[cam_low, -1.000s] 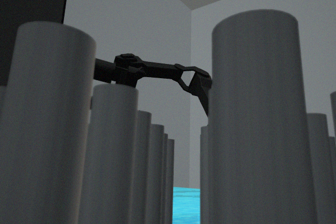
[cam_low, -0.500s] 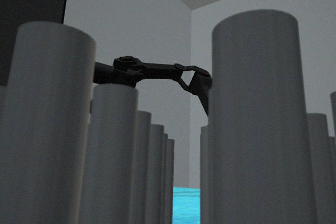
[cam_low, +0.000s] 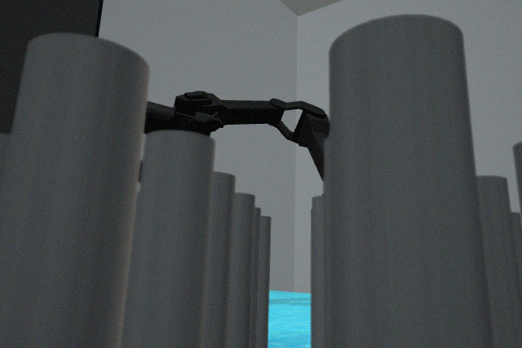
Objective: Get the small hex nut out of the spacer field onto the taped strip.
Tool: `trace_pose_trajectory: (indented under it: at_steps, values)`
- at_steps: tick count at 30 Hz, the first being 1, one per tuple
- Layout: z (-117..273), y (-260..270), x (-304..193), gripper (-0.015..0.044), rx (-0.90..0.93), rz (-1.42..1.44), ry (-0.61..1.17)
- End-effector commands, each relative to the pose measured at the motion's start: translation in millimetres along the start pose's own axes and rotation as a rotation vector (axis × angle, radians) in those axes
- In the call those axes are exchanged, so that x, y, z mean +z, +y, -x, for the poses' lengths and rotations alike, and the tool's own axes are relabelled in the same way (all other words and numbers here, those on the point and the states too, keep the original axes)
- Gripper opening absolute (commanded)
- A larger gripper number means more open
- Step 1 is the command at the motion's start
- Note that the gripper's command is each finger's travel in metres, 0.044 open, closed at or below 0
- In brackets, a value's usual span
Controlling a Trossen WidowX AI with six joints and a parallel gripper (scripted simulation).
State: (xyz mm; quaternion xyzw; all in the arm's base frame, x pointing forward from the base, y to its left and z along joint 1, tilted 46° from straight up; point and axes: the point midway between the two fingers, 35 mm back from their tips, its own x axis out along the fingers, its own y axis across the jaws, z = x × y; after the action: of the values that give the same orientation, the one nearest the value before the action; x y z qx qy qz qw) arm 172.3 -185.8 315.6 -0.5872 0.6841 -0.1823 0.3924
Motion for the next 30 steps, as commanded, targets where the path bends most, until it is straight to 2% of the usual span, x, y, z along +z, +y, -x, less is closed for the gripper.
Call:
trace_pose_trajectory:
  at_steps: [1, 30]
  values:
    - [-3, 1, 2, 0.0, 0.003, 0.005, -0.001]
    - [-19, 4, 13, 0.0, 0.013, 0.0, -0.008]
